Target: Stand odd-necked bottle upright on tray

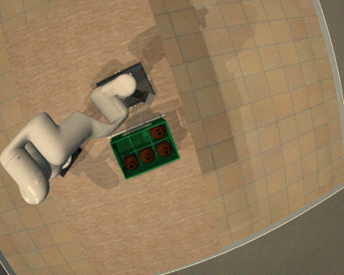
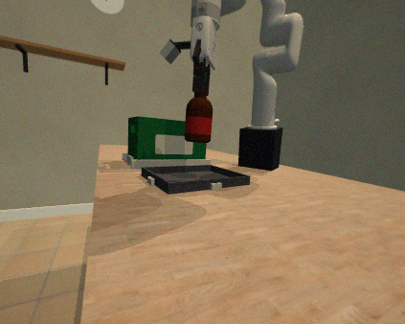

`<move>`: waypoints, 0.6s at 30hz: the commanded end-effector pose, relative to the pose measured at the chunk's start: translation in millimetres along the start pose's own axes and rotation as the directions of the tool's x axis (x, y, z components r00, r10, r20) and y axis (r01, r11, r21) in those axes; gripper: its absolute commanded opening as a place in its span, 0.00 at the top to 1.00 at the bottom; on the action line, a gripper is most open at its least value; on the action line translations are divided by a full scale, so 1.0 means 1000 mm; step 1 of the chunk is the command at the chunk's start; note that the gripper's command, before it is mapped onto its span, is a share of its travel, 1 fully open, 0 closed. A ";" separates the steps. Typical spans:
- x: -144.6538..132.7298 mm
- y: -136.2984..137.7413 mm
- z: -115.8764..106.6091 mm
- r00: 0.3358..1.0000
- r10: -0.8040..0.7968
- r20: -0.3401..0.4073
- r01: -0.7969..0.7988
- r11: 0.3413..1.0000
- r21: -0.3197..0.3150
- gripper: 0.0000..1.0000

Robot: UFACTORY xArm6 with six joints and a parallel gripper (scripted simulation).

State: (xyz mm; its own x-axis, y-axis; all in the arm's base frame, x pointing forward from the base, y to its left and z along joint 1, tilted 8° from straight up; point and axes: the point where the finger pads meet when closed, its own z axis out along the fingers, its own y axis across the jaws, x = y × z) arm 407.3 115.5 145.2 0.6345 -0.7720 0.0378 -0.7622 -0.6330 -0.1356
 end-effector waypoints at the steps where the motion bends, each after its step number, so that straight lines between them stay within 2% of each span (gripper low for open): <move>1: 0.001 -0.002 0.017 1.000 0.000 -0.002 0.000 1.000 0.004 1.00; 18: 0.001 -0.003 0.057 1.000 0.000 -0.002 0.000 1.000 0.004 1.00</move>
State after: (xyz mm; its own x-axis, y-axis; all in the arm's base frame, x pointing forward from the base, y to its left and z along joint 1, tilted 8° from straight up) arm 413.3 118.4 99.8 0.6344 -0.7720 0.0379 -0.7622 -0.6330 -0.1355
